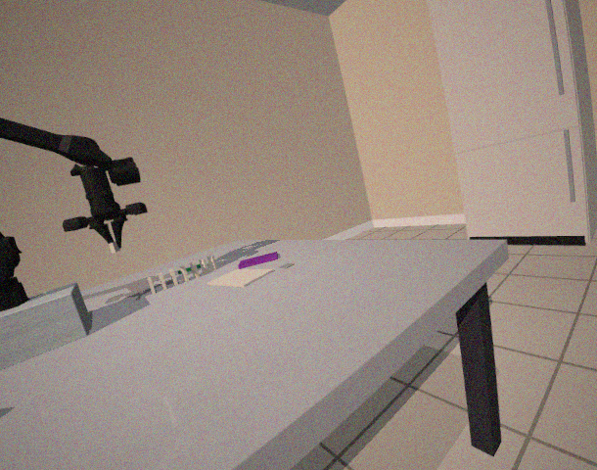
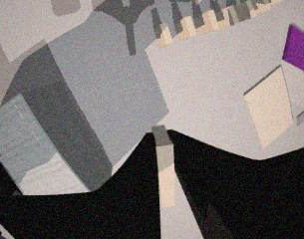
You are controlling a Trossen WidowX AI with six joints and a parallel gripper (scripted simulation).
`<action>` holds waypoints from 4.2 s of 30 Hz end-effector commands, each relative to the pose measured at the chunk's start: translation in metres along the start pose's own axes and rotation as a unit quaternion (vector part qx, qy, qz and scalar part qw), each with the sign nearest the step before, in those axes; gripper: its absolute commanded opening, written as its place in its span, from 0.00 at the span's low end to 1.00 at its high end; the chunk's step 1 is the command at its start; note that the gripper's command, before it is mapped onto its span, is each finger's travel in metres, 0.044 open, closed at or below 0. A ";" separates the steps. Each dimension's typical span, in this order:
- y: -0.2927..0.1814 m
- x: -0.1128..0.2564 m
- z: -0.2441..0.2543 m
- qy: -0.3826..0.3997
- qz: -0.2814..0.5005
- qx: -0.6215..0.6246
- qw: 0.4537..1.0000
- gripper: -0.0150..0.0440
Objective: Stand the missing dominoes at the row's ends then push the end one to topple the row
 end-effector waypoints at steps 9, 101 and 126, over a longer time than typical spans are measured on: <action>-0.128 0.009 -0.052 -0.003 0.004 -0.354 0.935 0.30; -0.271 -0.073 0.042 -0.462 -0.480 -0.451 0.594 0.30; -0.272 -0.087 0.042 -0.461 -0.482 -0.449 0.595 0.30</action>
Point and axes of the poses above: the point midway between the two fingers, 35 mm back from their tips, its own x axis back along the fingers, its own z axis across the jaws, y = z × x, the point moved 5 cm from there along x, back along the fingers, and after that the axes turned 6 degrees about x, right-handed, at the moved point
